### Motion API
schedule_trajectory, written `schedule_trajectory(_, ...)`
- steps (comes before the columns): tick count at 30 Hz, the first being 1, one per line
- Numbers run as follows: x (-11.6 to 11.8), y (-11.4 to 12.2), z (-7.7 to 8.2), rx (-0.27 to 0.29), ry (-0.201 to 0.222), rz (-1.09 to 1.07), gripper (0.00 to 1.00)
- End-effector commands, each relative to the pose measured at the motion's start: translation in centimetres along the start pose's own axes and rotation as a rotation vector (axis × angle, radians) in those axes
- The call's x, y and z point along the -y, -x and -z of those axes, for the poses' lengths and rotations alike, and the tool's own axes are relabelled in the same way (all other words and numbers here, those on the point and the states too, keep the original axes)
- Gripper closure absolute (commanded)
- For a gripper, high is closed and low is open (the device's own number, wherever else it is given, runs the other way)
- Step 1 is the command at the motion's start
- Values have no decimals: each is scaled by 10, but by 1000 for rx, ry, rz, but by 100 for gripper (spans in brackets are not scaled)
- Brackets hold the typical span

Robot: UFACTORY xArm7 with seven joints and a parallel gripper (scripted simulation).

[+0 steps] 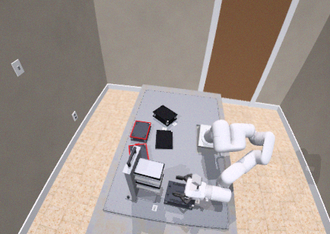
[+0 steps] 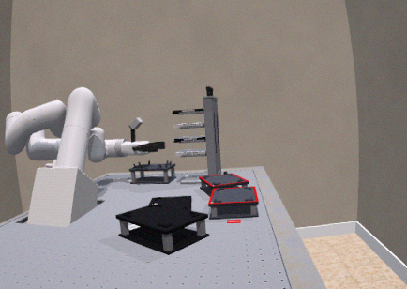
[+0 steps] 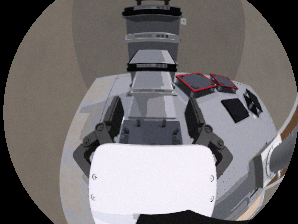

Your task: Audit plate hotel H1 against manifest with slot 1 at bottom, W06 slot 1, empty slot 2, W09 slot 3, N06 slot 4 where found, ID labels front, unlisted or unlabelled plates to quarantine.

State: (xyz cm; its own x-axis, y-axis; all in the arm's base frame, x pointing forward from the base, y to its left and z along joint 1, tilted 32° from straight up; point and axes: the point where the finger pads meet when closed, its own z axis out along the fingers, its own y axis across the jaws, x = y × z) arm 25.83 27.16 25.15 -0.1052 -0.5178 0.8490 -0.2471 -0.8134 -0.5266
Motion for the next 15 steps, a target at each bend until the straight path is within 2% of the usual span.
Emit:
schedule_trajectory(1,0,-1,6,0,1,-2,0)
schedule_trajectory(11,0,-1,15,0,1,-2,0)
schedule_trajectory(15,1,-11,15,0,1,-2,0)
